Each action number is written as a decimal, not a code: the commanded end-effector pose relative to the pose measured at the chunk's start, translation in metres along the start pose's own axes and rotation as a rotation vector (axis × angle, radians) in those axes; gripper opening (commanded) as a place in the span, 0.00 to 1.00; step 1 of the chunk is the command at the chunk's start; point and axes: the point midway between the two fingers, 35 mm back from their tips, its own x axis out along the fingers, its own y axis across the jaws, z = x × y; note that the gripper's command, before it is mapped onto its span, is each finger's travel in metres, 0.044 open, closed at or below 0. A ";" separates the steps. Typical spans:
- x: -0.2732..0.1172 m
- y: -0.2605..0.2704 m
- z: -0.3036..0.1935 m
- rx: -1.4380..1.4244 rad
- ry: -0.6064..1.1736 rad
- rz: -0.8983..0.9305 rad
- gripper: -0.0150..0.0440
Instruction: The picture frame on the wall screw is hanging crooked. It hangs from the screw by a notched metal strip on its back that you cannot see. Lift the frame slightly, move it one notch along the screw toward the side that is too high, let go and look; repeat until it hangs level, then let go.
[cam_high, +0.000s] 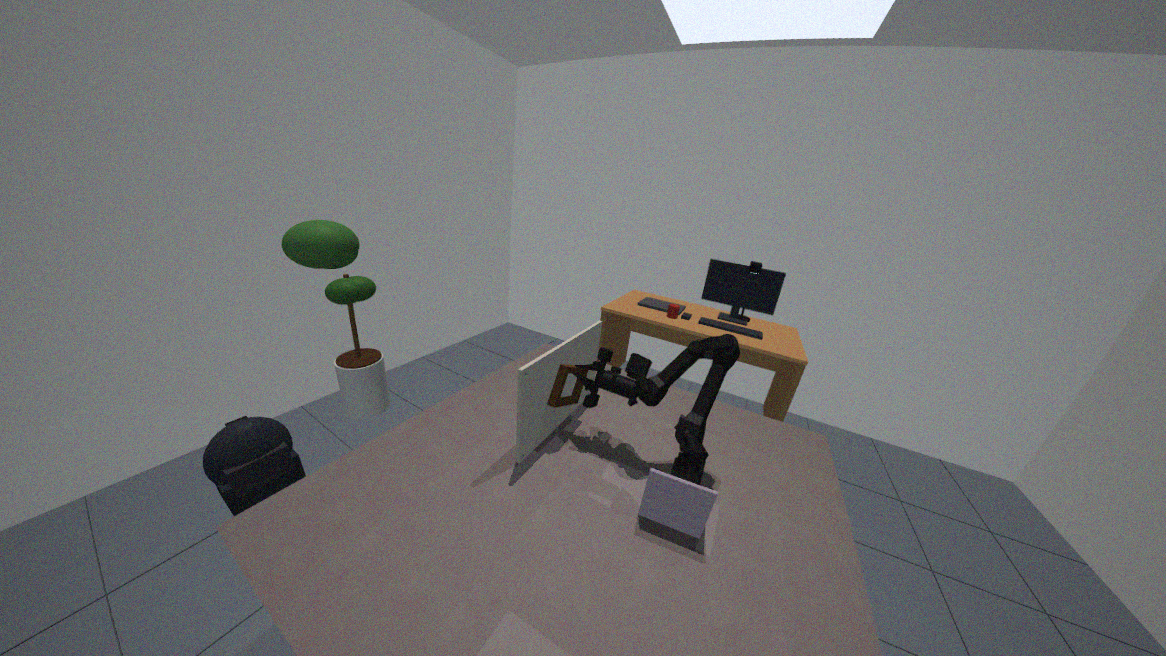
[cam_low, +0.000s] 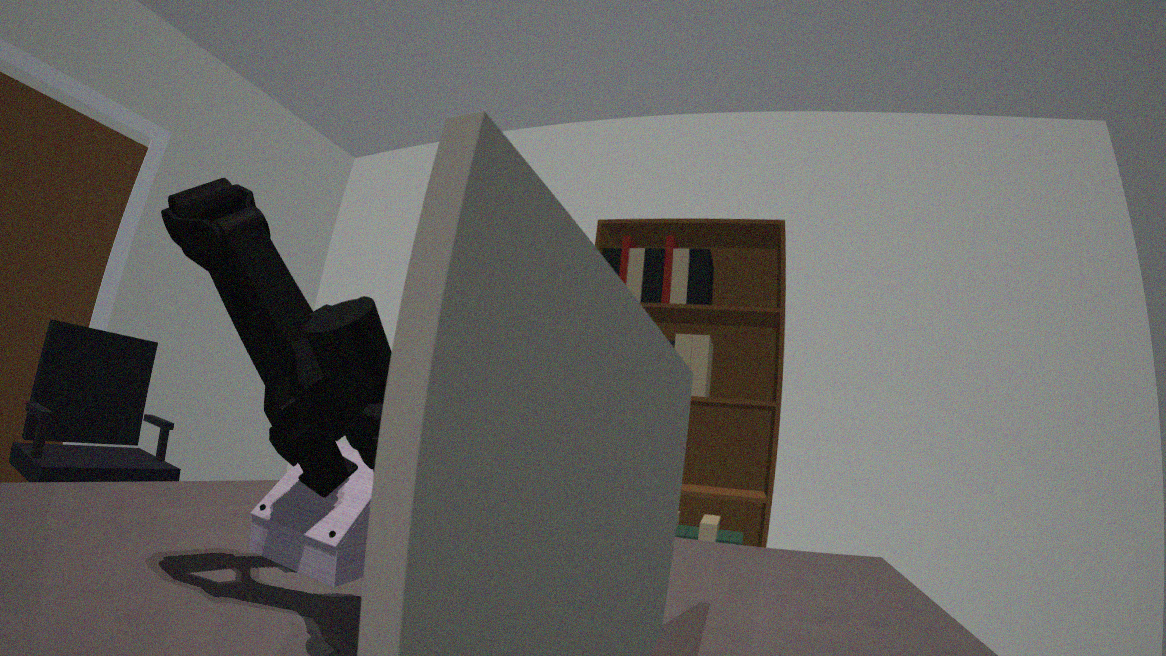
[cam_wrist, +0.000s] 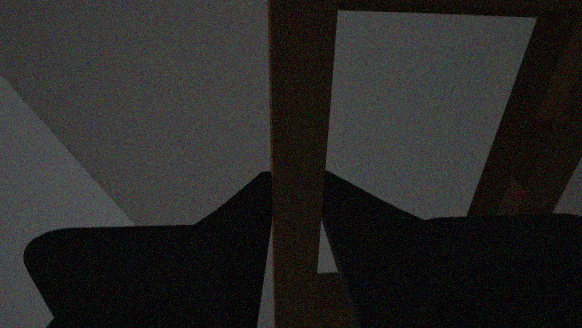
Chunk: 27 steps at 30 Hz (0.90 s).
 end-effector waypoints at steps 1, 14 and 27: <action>0.000 0.003 0.000 -0.005 -0.002 0.004 0.25; 0.000 0.008 0.000 -0.005 -0.002 0.004 0.25; 0.000 0.012 0.000 -0.005 -0.002 0.004 0.25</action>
